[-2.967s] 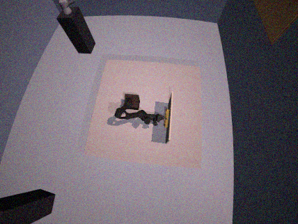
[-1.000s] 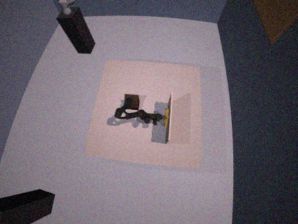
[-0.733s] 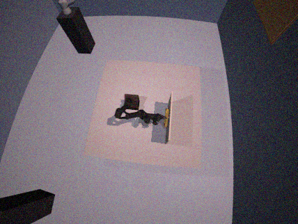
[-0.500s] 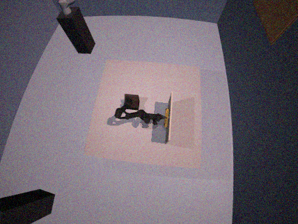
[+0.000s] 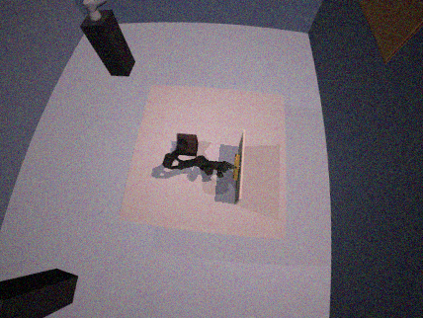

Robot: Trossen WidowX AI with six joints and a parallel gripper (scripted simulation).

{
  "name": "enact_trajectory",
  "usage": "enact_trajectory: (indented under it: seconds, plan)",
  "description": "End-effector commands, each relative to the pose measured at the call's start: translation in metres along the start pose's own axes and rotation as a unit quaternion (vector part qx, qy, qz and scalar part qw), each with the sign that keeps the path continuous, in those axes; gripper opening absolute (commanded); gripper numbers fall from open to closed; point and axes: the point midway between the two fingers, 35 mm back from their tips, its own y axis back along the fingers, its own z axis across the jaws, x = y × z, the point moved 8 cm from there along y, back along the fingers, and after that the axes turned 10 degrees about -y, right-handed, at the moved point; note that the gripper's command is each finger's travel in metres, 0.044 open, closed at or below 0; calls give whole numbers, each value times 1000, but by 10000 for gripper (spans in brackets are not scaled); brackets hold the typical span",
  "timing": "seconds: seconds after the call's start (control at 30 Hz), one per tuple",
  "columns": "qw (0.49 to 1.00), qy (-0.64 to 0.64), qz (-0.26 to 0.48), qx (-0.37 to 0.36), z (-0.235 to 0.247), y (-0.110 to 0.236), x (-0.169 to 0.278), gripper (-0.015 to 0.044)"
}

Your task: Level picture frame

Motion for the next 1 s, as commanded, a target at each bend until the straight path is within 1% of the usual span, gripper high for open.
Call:
enact_trajectory:
  seconds: [0.0, 0.97]
  plan:
    - [1000, -1, 2, -3, -1, 0, 0, 0]
    - [1000, 3, -1, -1, -5, 0, -1, 0]
